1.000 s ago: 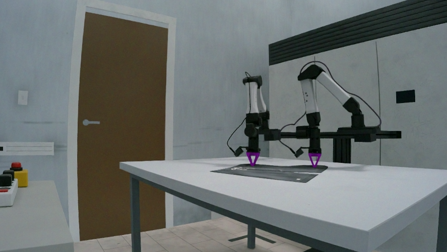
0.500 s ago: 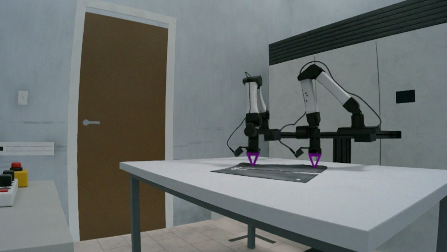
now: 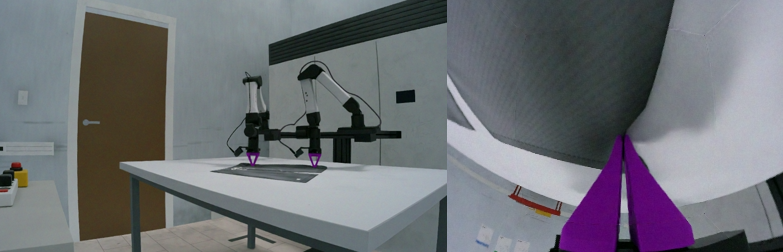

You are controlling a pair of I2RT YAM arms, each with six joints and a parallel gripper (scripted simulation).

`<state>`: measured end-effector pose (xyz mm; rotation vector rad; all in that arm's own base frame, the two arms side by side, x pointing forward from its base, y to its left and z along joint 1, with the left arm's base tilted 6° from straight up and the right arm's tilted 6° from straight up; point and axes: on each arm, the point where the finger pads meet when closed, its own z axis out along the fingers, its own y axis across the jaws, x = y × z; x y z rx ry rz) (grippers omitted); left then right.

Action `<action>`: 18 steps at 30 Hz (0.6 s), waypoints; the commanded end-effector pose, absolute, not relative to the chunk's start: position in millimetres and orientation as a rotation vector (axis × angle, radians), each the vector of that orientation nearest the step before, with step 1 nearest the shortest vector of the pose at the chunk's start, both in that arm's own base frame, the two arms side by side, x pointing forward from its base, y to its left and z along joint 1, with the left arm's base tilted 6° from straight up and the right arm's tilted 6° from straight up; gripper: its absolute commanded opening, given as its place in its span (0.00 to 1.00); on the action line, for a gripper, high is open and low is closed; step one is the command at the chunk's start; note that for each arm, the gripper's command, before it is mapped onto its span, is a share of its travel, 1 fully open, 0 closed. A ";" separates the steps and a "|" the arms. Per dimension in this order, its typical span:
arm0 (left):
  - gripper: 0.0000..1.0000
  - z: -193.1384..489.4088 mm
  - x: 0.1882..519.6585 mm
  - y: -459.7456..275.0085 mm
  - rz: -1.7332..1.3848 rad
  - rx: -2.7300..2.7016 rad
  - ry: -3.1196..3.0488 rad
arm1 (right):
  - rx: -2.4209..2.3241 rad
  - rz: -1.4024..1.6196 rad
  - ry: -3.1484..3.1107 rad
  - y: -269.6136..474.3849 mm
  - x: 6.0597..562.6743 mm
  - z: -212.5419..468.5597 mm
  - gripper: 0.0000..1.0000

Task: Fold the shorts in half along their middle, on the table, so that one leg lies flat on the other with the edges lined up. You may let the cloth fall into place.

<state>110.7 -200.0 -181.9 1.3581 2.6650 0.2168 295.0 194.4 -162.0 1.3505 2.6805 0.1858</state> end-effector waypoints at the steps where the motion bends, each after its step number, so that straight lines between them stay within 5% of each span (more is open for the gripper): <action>1: 0.00 -194.8 130.2 -176.6 0.353 1.297 2.647 | 1.331 0.288 2.649 205.7 315.5 -179.6 0.00; 18: 0.00 -155.1 139.3 -176.7 0.297 1.316 2.645 | 1.330 0.322 2.609 223.9 334.7 -130.0 0.00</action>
